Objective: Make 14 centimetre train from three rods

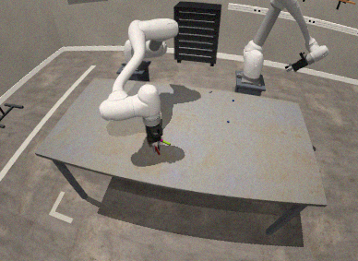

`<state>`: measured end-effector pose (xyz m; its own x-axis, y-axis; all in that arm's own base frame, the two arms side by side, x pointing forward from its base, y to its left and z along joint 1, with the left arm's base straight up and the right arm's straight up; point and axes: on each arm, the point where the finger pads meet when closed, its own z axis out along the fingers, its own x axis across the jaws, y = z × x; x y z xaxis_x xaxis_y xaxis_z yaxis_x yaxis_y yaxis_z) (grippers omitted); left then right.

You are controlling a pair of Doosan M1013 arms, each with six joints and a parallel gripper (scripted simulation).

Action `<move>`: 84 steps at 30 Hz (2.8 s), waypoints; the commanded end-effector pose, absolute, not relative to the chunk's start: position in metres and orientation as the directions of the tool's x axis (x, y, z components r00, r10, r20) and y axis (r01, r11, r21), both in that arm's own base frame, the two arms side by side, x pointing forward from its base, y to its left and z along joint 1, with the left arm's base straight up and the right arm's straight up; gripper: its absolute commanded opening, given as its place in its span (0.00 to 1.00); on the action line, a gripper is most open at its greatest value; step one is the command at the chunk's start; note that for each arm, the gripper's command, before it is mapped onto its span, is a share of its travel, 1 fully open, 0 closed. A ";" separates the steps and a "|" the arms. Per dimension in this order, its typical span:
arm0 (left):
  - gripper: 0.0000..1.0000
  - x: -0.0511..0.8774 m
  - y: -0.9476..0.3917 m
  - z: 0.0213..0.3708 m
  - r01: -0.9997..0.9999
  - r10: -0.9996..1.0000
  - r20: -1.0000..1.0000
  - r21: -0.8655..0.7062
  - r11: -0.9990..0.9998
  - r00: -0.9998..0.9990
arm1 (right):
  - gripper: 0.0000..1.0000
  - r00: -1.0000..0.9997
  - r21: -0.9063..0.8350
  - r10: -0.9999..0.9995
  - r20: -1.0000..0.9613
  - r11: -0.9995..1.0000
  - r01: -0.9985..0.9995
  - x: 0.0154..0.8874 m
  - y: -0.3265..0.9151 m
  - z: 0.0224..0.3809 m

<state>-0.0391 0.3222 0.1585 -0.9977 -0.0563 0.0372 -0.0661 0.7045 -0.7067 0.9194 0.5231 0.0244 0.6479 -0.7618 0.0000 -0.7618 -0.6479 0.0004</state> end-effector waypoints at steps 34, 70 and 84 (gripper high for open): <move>1.00 -0.039 0.322 0.159 -0.066 -0.056 0.038 -0.706 0.705 -0.998 | 0.54 0.648 -0.002 -0.762 0.001 -0.648 -0.762 0.920 0.523 0.022; 1.00 -0.039 0.322 0.159 -0.066 -0.056 0.038 -0.706 0.705 -0.998 | 0.24 0.648 -0.002 -0.762 0.001 -0.648 -0.762 0.920 0.523 0.022; 1.00 -0.039 0.322 0.159 -0.066 -0.056 0.038 -0.706 0.705 -0.998 | 0.24 0.648 -0.002 -0.762 0.001 -0.648 -0.762 0.920 0.523 0.026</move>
